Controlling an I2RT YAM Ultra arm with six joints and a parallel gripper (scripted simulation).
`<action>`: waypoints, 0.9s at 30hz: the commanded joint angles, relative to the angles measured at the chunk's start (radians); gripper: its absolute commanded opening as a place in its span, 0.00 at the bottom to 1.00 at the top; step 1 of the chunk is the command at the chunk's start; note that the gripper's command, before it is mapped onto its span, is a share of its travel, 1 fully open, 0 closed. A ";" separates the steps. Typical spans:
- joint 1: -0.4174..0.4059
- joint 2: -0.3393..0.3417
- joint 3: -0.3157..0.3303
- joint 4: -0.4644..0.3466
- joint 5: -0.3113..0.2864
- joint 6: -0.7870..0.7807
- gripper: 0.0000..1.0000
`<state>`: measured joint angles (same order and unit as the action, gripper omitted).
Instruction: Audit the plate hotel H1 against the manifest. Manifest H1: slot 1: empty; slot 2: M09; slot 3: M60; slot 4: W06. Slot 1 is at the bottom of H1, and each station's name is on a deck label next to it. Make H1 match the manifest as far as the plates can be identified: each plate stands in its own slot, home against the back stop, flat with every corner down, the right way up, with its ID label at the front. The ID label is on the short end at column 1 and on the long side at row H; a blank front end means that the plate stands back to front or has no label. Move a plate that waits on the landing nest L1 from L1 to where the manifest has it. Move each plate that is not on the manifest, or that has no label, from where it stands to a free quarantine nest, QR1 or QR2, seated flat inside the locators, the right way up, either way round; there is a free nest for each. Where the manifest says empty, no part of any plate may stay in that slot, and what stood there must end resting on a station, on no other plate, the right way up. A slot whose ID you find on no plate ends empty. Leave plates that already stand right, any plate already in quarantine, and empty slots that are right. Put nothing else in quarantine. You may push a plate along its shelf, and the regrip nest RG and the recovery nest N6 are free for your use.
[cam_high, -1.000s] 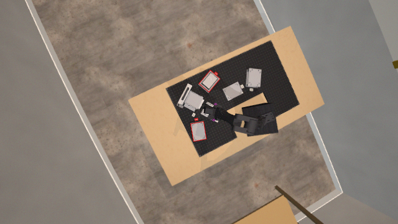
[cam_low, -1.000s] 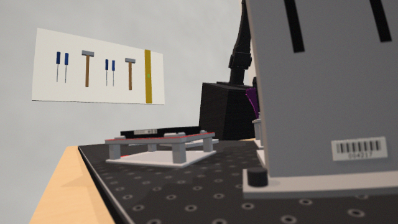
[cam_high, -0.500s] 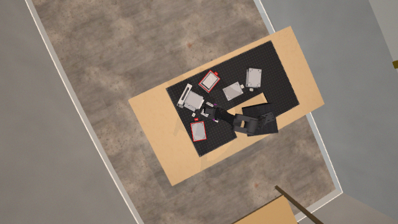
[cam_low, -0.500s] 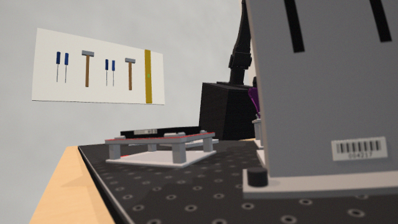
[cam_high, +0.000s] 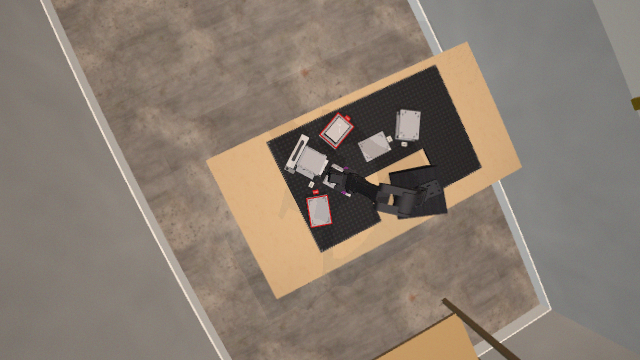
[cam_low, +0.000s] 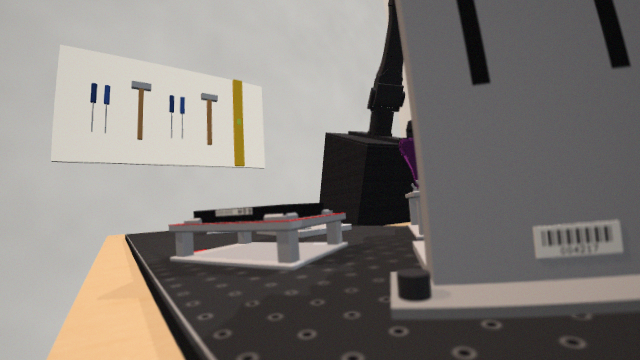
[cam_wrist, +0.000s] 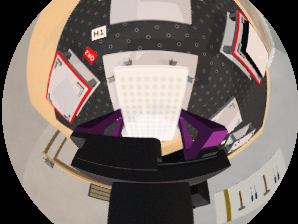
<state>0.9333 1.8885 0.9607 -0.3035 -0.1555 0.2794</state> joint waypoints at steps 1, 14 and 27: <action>-0.003 -0.018 0.002 0.001 0.001 -0.001 0.86; -0.009 -0.062 0.002 -0.044 -0.001 -0.007 0.86; -0.014 -0.098 0.004 -0.083 -0.002 -0.012 0.86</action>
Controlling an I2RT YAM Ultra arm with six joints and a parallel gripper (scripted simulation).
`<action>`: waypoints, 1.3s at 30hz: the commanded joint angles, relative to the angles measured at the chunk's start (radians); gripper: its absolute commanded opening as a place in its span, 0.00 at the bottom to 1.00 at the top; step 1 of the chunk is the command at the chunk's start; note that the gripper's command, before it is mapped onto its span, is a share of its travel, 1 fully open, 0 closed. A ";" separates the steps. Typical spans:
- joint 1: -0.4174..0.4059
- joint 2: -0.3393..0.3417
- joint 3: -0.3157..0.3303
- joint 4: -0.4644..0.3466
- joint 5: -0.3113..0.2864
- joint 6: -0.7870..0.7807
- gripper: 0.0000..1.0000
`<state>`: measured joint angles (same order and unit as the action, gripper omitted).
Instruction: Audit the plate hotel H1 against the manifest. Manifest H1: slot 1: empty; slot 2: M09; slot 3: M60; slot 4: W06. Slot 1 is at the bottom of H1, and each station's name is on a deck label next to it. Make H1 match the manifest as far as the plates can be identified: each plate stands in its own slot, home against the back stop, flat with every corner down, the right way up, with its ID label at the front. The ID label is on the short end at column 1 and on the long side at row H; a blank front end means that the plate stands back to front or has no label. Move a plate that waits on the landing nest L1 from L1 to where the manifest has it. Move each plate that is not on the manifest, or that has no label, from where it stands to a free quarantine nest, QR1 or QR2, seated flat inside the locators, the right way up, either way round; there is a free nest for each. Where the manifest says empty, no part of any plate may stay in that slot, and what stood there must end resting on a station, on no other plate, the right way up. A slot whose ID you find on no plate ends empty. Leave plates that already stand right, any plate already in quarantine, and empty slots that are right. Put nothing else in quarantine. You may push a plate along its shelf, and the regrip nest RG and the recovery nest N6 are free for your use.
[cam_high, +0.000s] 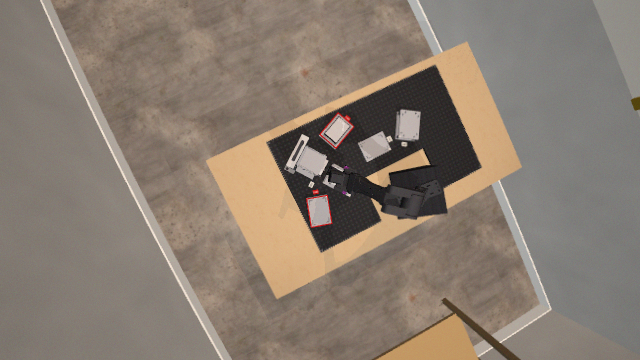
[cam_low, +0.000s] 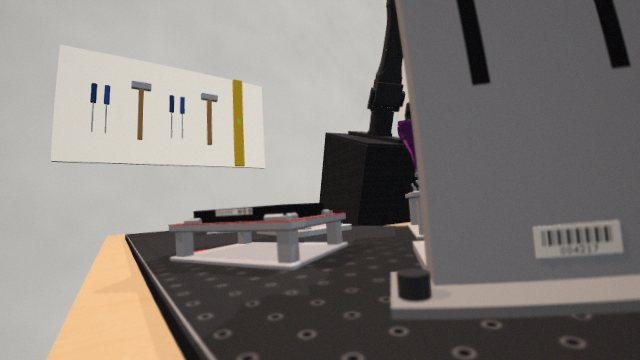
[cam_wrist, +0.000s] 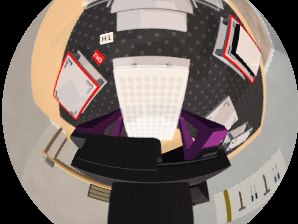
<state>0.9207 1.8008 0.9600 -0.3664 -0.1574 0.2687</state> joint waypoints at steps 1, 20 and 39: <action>-0.002 -0.014 0.005 -0.024 -0.001 -0.001 0.86; -0.010 -0.067 0.012 -0.086 -0.003 -0.009 0.86; -0.019 -0.115 0.023 -0.146 -0.006 -0.017 0.86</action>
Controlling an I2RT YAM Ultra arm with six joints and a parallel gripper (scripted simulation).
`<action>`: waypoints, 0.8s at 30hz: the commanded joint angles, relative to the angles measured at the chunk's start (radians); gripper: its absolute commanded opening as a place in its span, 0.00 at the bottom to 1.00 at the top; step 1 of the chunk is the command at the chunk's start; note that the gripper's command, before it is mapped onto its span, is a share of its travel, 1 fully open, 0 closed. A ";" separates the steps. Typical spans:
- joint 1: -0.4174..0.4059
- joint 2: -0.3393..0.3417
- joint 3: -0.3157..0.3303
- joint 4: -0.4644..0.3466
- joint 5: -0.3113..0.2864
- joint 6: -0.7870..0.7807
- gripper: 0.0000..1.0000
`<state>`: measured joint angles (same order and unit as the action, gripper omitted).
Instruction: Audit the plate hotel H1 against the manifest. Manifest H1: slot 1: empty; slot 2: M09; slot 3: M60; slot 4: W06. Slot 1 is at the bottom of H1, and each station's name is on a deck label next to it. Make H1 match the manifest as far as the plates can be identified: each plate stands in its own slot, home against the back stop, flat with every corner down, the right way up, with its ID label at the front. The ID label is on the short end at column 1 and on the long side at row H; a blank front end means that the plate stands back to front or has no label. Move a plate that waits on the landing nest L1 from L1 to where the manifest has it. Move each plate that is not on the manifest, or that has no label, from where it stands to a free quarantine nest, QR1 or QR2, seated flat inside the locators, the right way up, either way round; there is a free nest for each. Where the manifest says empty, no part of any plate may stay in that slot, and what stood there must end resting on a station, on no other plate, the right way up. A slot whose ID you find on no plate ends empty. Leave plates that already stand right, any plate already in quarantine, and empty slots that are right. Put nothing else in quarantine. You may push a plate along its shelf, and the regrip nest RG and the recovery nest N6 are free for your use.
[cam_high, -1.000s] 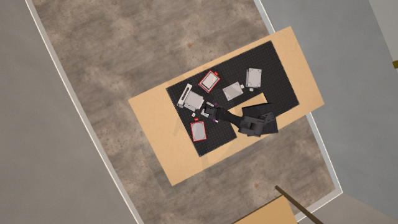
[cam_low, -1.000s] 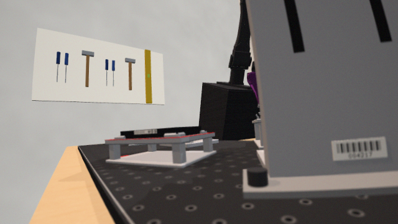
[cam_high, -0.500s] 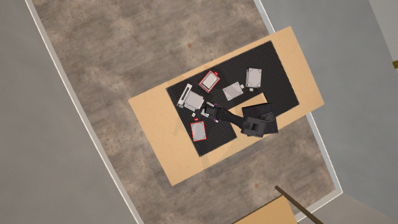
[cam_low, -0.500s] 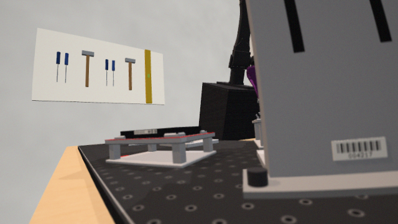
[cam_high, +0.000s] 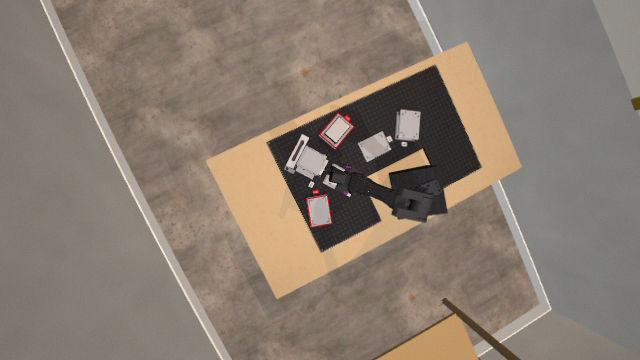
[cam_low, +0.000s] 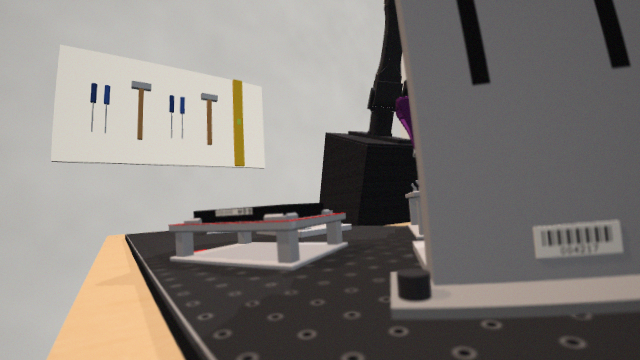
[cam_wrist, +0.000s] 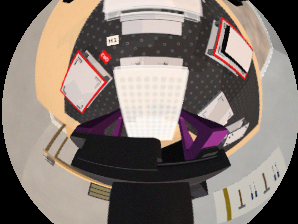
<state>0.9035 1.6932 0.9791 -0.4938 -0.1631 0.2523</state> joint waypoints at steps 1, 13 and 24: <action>-0.001 -0.008 0.004 -0.019 0.000 -0.001 0.86; -0.017 -0.085 0.035 -0.130 -0.006 -0.016 0.86; -0.032 -0.142 0.070 -0.224 -0.011 -0.029 0.86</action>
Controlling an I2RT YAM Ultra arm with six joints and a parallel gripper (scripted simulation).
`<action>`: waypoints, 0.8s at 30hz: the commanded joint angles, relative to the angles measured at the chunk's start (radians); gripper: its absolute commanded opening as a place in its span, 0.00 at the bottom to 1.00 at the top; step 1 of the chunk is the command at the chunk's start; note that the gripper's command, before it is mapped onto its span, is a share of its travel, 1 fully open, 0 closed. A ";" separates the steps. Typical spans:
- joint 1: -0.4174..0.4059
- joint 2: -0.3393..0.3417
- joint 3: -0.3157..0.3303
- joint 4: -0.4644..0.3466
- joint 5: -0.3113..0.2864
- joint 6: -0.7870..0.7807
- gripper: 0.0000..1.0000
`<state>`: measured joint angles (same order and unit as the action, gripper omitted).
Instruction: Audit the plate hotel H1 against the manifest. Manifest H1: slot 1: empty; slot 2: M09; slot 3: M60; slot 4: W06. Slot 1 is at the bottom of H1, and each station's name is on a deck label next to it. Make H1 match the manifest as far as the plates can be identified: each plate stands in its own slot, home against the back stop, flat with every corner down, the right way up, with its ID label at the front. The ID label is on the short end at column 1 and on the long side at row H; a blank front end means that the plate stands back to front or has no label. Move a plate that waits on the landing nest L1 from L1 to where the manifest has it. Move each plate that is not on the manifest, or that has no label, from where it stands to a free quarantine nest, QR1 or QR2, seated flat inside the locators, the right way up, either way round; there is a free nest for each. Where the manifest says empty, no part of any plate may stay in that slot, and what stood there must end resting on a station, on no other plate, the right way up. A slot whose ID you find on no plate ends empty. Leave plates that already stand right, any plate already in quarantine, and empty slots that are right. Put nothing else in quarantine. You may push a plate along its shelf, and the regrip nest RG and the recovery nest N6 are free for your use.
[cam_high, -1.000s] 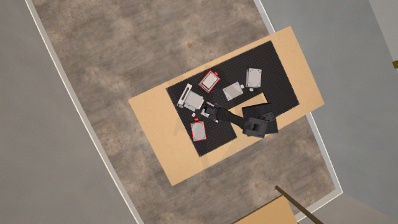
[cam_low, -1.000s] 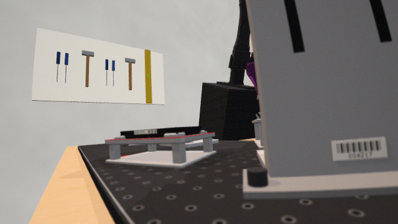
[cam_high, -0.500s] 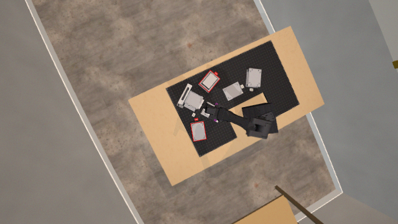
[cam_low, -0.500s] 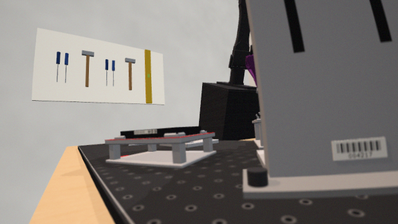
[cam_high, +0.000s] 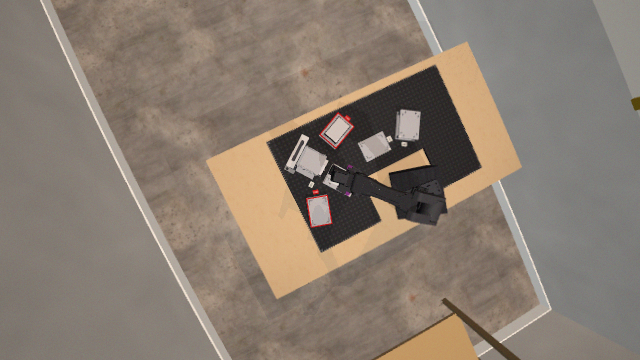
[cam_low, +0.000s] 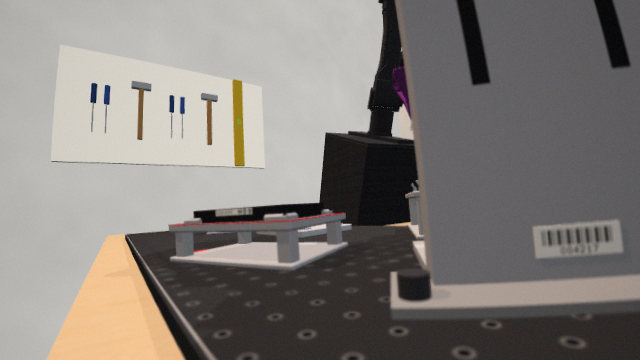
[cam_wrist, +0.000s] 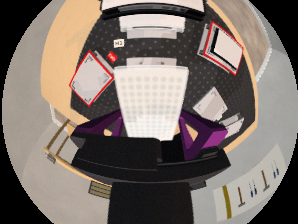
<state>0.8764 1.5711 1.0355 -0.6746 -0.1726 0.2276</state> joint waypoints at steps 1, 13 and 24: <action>-0.006 -0.026 0.018 -0.054 -0.002 -0.006 0.86; -0.023 -0.079 0.069 -0.160 -0.007 -0.022 0.86; -0.043 -0.125 0.136 -0.277 -0.014 -0.041 0.86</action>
<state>0.8391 1.4578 1.1572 -0.9024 -0.1852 0.1921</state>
